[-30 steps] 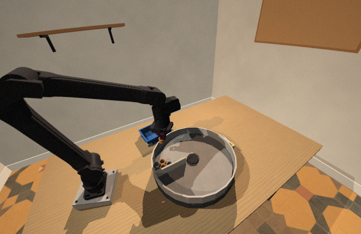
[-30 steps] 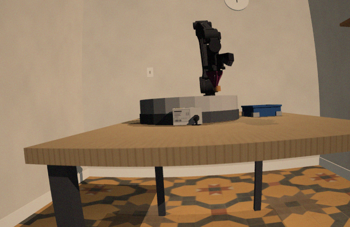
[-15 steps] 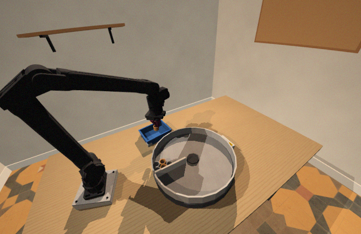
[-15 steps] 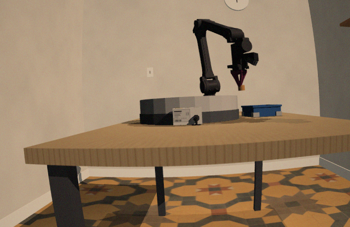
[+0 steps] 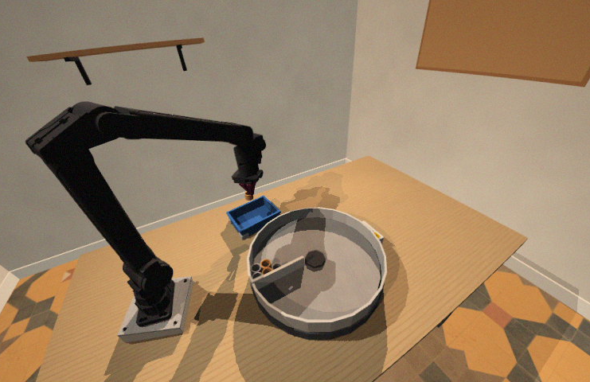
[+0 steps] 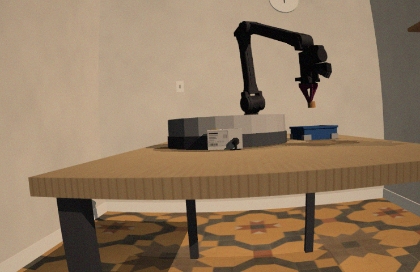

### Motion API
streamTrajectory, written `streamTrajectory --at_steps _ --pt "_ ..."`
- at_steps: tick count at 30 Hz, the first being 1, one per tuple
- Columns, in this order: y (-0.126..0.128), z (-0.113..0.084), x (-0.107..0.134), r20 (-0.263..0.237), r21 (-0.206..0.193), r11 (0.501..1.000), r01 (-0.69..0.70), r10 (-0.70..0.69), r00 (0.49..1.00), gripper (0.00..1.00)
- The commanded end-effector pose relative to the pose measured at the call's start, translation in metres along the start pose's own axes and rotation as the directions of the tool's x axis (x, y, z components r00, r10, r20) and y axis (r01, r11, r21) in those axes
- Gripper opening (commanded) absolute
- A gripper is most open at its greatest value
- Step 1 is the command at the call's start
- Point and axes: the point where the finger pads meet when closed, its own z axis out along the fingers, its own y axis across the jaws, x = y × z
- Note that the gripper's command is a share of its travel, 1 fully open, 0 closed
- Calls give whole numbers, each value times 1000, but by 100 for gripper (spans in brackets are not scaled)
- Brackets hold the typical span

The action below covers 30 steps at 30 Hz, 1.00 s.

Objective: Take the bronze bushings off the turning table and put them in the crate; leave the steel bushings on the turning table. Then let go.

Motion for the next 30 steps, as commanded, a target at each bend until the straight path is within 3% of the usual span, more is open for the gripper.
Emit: streamTrajectory --at_steps 1,30 --pt "-15 -19 -21 44 15 998 -64 63 997 0" --pt "-10 -22 -23 55 15 998 -55 54 997 0"
